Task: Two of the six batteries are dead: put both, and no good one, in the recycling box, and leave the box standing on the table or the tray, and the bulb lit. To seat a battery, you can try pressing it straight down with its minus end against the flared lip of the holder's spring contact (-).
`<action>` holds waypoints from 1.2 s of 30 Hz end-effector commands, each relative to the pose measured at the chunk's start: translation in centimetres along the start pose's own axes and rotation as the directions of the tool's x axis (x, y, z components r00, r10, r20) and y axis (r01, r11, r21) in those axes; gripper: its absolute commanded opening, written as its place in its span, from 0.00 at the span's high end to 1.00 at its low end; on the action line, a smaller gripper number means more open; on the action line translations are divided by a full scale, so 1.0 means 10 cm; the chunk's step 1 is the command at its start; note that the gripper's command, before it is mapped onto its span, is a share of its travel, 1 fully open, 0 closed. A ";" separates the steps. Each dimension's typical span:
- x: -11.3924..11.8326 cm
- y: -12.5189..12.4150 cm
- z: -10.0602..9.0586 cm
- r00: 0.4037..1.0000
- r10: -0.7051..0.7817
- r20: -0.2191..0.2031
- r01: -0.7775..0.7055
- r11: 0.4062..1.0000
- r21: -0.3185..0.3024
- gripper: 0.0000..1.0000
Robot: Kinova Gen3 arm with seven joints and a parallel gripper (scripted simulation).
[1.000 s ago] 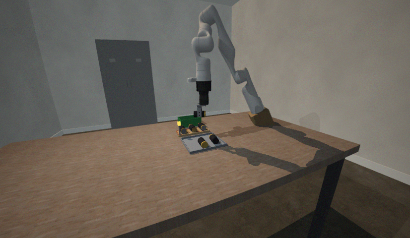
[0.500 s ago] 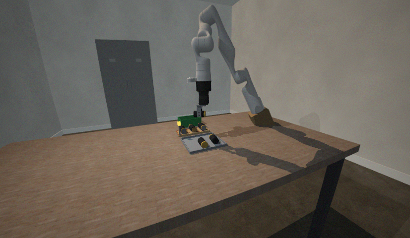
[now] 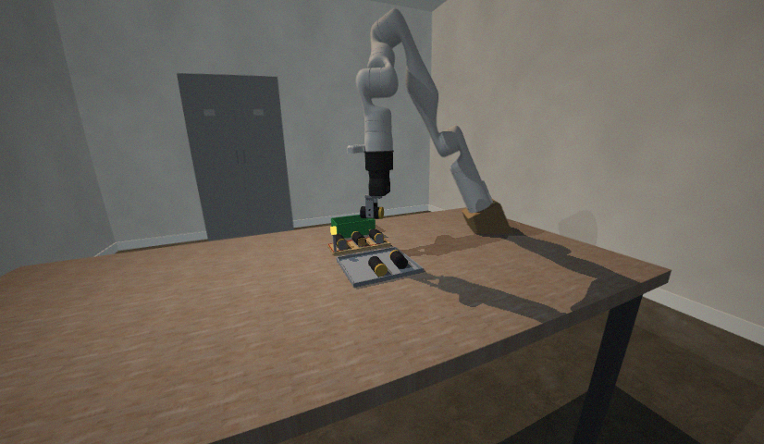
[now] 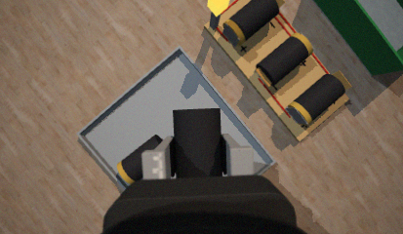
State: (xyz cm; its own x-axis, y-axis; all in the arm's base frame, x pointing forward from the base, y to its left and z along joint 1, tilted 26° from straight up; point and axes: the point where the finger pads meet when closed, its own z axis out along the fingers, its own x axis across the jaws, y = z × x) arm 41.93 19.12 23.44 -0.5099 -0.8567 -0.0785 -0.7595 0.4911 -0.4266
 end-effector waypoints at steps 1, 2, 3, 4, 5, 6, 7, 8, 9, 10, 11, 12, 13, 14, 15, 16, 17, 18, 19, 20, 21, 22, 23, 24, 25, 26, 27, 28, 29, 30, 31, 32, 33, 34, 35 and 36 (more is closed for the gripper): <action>-0.02 0.01 -0.01 1.000 0.028 0.002 -0.028 1.000 0.001 0.43; -0.02 0.01 -0.01 0.999 0.045 0.002 -0.045 0.999 0.001 0.43; -0.02 0.01 -0.01 0.999 0.045 0.002 -0.045 0.999 0.001 0.43; -0.02 0.01 -0.01 0.999 0.045 0.002 -0.045 0.999 0.001 0.43; -0.02 0.01 -0.01 0.998 0.061 0.002 -0.061 0.998 0.001 0.43; -0.02 0.01 -0.01 0.997 0.078 0.002 -0.078 0.997 0.001 0.43; -0.02 0.01 -0.01 0.995 0.096 0.002 -0.096 0.995 0.001 0.43; -0.02 0.01 -0.01 0.994 0.114 0.002 -0.114 0.994 0.001 0.43; -0.02 0.01 -0.01 0.991 0.132 0.002 -0.132 0.991 0.001 0.43; -0.02 0.01 -0.01 0.989 0.150 0.002 -0.150 0.989 0.001 0.43; -0.02 0.01 -0.01 0.986 0.169 0.002 -0.169 0.986 0.001 0.43; -0.02 0.01 -0.01 0.982 0.187 0.002 -0.187 0.982 0.001 0.43; -0.02 0.01 -0.01 0.978 0.206 0.002 -0.206 0.978 0.000 0.43; -0.01 0.01 -0.01 0.974 0.225 0.002 -0.225 0.974 0.000 0.43; -0.01 0.01 -0.01 0.970 0.245 0.002 -0.245 0.970 0.000 0.43; -0.01 0.01 -0.01 0.965 0.264 0.002 -0.264 0.965 0.000 0.43; -0.02 0.01 -0.01 0.959 0.283 0.002 -0.283 0.959 0.000 0.43; -0.02 0.01 -0.01 0.953 0.302 0.002 -0.302 0.953 0.000 0.43; -0.01 0.01 -0.01 0.947 0.321 0.002 -0.321 0.947 0.000 0.43; -0.01 0.01 -0.01 0.947 0.321 0.002 -0.321 0.947 0.000 0.43; -0.01 0.01 -0.01 0.947 0.321 0.002 -0.321 0.947 0.000 0.43; -0.01 0.01 -0.01 0.940 0.341 0.002 -0.341 0.940 0.000 0.43; -0.01 0.01 -0.01 0.933 0.360 0.002 -0.360 0.933 0.000 0.43; -0.02 0.01 -0.01 0.926 0.378 0.002 -0.378 0.926 0.000 0.43; -0.02 0.01 -0.01 0.918 0.397 0.002 -0.397 0.918 0.000 0.43; -0.01 0.01 -0.01 0.910 0.415 0.002 -0.415 0.910 0.000 0.43; -0.01 0.01 -0.01 0.901 0.434 0.002 -0.434 0.901 0.000 0.43; -0.01 0.01 -0.01 0.892 0.451 0.002 -0.451 0.892 0.000 0.43; -0.02 0.01 -0.01 0.883 0.469 0.002 -0.469 0.883 0.000 0.43; -0.02 0.01 -0.01 0.874 0.486 0.002 -0.486 0.874 0.000 0.43; -0.01 0.01 -0.01 0.864 0.503 0.002 -0.503 0.864 0.000 0.43; -0.01 0.01 -0.01 0.855 0.519 0.002 -0.519 0.855 0.000 0.43; -0.01 0.01 -0.01 0.845 0.535 0.002 -0.535 0.845 0.000 0.43; -0.01 0.01 -0.01 0.835 0.551 0.002 -0.551 0.835 0.000 0.43; -0.02 0.01 -0.01 0.824 0.566 0.002 -0.566 0.824 0.000 0.43; -0.01 0.01 -0.01 0.814 0.581 0.002 -0.581 0.814 -0.001 0.43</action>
State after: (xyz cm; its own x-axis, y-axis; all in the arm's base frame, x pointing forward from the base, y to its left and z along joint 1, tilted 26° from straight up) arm 41.92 19.10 23.43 -0.8513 -0.4257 -0.3068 -0.3353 0.8910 -0.3061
